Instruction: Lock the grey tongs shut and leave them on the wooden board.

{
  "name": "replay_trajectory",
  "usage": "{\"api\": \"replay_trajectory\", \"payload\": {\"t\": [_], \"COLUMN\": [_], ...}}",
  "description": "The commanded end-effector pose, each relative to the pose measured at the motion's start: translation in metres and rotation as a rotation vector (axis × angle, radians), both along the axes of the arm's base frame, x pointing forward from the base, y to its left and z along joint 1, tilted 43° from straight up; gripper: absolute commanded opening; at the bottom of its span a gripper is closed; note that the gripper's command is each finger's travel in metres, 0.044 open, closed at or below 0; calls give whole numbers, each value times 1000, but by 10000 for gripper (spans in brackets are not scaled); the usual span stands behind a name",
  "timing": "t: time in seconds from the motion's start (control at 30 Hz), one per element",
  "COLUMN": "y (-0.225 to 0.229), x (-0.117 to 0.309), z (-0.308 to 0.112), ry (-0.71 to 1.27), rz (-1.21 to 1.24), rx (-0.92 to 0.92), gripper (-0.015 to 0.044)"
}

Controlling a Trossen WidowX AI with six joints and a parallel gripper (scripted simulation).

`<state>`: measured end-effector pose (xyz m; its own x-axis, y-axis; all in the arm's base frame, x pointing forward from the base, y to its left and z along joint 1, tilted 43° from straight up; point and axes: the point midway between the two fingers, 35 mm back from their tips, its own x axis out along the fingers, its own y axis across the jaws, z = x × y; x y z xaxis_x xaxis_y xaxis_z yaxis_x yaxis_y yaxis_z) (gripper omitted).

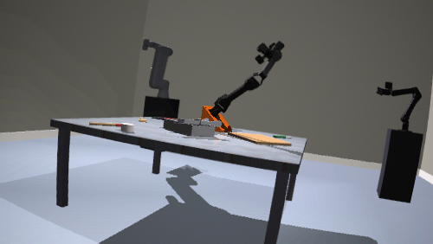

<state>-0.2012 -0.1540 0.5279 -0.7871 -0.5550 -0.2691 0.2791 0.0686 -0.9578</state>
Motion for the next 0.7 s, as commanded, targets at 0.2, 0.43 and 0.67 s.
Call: {"api": "replay_trajectory", "payload": {"t": [0.2, 0.43, 0.67], "y": [-27, -95, -168], "x": [7, 36, 105], "z": [-14, -47, -93], "ry": [-48, -73, -61], "rz": [96, 386, 778], "rx": [10, 162, 352], "gripper": [440, 440, 440]}}
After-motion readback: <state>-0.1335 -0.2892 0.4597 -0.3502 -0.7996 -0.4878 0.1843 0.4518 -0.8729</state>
